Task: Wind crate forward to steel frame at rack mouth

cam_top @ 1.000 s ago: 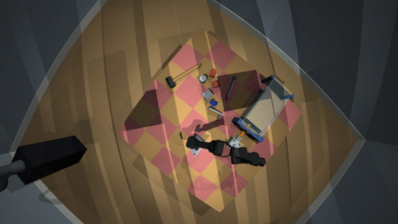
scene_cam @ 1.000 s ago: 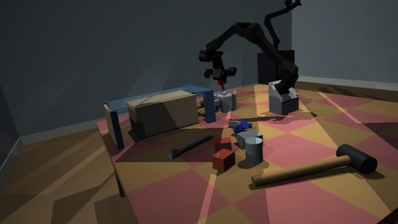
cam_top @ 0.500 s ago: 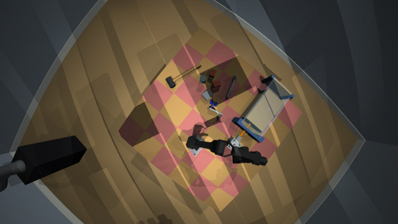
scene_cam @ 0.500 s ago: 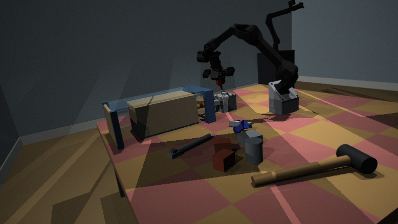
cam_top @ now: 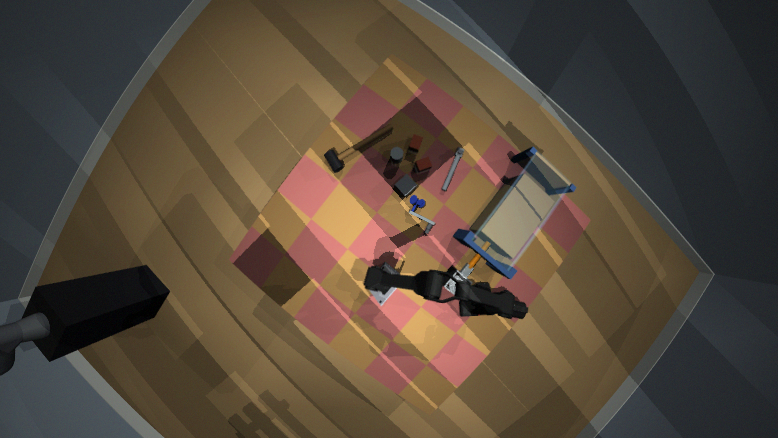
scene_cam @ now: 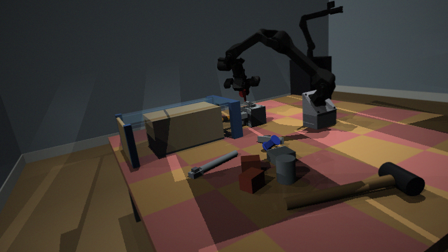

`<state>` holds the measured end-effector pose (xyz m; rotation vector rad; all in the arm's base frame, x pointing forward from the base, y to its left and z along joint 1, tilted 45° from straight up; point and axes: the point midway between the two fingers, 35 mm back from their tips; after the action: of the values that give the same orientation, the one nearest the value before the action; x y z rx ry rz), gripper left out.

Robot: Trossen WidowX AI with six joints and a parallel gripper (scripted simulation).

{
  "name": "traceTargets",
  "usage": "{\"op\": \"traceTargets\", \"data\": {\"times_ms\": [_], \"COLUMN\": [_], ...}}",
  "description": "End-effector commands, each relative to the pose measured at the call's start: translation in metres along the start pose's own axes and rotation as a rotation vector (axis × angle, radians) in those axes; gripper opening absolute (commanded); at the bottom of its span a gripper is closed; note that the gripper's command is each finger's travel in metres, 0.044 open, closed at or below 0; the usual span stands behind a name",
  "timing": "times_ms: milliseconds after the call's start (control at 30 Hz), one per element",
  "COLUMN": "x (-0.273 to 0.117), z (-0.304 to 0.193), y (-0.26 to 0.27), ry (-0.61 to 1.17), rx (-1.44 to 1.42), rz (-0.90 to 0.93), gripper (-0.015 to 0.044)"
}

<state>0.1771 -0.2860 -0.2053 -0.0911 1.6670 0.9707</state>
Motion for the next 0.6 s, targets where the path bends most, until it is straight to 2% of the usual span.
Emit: {"op": "traceTargets", "data": {"times_ms": [0, 567], "x": [-0.005, -0.013], "z": [0.015, 0.033], "y": [-0.009, -0.017], "ry": [-0.026, -0.027], "rx": [-0.002, -0.003], "rz": [-0.021, -0.021], "gripper": [0.0000, 0.0000]}}
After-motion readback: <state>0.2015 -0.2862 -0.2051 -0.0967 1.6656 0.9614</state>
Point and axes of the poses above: the point midway between the two fingers, 35 mm back from their tips, its own x axis out along the fingers, its own y axis across the jaws, z = x × y, and after that the axes turned 9 degrees about x, right-handed
